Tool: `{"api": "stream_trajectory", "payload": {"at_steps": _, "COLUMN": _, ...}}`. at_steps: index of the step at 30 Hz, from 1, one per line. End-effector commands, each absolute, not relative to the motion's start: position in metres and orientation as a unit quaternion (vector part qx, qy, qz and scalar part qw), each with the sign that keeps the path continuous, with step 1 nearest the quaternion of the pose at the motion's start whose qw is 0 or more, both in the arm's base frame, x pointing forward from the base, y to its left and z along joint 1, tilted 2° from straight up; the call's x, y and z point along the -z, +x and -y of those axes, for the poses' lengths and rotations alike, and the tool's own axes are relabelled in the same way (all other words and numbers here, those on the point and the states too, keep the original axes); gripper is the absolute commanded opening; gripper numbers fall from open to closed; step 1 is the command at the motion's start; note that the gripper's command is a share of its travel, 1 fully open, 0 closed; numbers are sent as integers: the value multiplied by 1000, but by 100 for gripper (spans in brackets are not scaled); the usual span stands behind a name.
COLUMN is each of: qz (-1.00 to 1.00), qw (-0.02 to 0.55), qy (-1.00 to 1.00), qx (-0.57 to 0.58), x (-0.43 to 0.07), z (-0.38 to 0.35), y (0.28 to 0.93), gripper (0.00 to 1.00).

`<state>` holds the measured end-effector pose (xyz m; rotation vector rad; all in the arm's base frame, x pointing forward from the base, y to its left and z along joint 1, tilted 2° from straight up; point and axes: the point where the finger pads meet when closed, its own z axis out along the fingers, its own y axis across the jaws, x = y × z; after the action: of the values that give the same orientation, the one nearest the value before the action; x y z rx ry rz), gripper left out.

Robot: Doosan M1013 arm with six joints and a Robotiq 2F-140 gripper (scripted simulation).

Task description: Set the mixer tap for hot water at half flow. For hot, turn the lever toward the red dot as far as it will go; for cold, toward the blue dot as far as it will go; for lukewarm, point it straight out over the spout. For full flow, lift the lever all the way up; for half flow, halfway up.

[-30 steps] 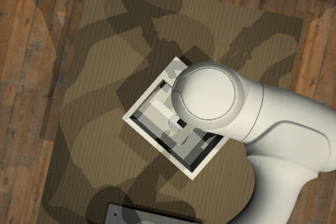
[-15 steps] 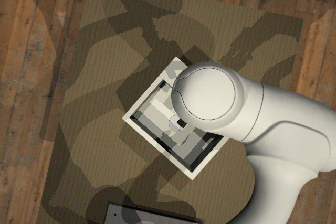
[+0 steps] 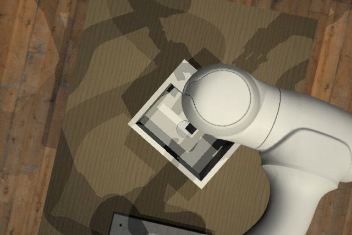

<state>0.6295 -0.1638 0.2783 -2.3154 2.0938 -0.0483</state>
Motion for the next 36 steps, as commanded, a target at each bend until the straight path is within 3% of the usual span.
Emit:
{"api": "stream_trajectory", "payload": {"at_steps": 1, "qz": -671, "qw": 10, "qy": -742, "qx": 16, "x": -279, "z": 164, "y": 629, "gripper": 0}}
{"api": "stream_trajectory", "payload": {"at_steps": 27, "qz": -671, "qw": 10, "qy": -742, "qx": 16, "x": -279, "z": 164, "y": 629, "gripper": 0}}
{"api": "stream_trajectory", "payload": {"at_steps": 28, "qz": -671, "qw": 10, "qy": -742, "qx": 16, "x": -279, "z": 164, "y": 629, "gripper": 38}}
{"api": "stream_trajectory", "payload": {"at_steps": 36, "qz": -671, "qw": 10, "qy": -742, "qx": 16, "x": -279, "z": 164, "y": 629, "gripper": 38}}
